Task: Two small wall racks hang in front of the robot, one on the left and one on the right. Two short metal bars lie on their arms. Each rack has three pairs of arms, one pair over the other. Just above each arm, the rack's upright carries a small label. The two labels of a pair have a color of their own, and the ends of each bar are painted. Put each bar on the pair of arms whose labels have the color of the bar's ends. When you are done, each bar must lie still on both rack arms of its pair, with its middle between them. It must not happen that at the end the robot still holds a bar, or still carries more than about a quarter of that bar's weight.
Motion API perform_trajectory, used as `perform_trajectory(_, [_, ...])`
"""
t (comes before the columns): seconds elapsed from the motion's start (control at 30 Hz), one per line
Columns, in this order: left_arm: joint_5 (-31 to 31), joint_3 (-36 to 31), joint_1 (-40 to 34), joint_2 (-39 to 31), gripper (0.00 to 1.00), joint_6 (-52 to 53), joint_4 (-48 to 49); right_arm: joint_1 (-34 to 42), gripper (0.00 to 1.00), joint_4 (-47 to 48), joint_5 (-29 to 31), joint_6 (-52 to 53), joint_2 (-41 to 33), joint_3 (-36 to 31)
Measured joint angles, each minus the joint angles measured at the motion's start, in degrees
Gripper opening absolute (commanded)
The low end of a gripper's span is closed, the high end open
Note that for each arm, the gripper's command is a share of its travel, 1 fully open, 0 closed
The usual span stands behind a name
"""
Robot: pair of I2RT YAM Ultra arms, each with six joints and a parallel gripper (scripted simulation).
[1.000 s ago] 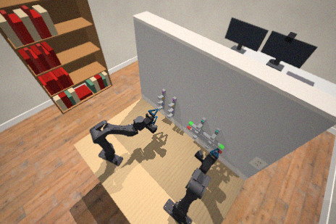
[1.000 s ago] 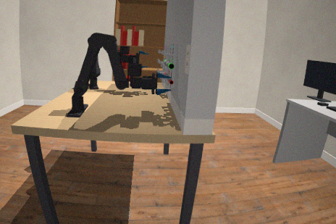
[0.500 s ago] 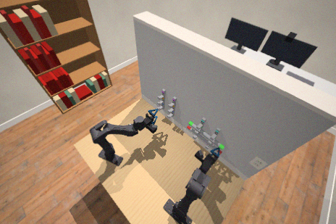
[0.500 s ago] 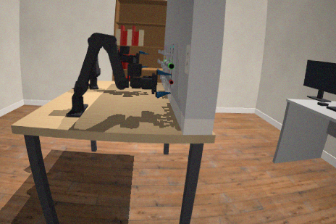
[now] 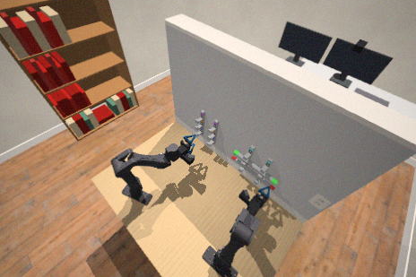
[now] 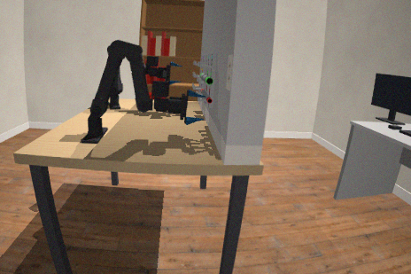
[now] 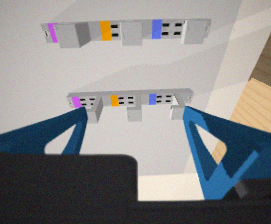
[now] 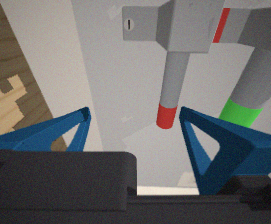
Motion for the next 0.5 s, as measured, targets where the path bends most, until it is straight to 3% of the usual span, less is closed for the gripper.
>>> perform_trajectory(0.5, [0.00,0.00,0.00,0.00,1.00,0.00,0.00,0.35,1.00,2.34,0.55,0.00,-0.90,-3.91])
